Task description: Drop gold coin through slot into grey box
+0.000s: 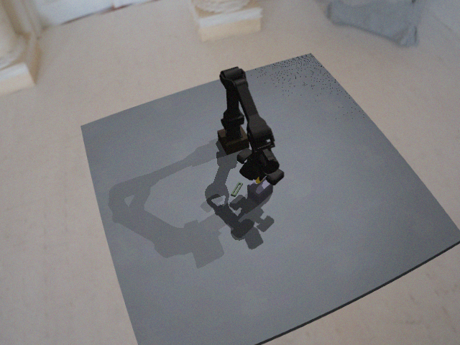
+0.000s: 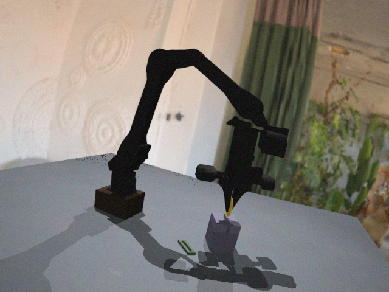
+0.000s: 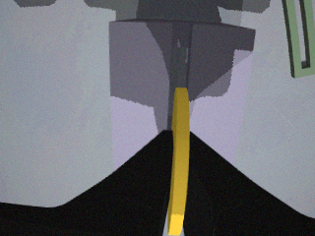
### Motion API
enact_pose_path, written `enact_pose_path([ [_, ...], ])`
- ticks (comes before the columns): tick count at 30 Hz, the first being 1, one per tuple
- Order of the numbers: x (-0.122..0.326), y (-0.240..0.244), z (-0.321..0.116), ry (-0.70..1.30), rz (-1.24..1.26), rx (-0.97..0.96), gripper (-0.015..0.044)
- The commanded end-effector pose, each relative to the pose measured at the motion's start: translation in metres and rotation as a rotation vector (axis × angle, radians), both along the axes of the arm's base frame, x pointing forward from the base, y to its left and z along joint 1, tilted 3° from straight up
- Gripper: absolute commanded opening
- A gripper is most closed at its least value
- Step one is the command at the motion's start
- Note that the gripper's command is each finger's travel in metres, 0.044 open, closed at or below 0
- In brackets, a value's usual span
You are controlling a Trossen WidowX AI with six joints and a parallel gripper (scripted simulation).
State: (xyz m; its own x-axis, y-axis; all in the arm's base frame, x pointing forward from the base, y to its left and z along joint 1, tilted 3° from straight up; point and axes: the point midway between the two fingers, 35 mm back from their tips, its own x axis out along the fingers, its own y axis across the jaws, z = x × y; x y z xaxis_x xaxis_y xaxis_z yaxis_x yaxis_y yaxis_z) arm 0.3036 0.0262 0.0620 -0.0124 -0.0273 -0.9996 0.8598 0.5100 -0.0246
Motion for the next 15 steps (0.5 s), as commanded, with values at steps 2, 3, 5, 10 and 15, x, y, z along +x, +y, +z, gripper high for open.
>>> enact_pose_path([
  [2, -0.0006, -0.0002, -0.0029, 0.003, 0.003, 0.0, 0.0],
  [3, -0.0006, -0.0002, -0.0032, 0.003, 0.003, 0.0, 0.0],
  [5, -0.0006, -0.0002, -0.0038, 0.003, 0.003, 0.0, 0.0],
  [10, -0.0005, -0.0002, -0.0054, 0.003, 0.003, 0.0, 0.0],
  [15, -0.0003, -0.0002, -0.0068, 0.003, 0.003, 0.0, 0.0],
])
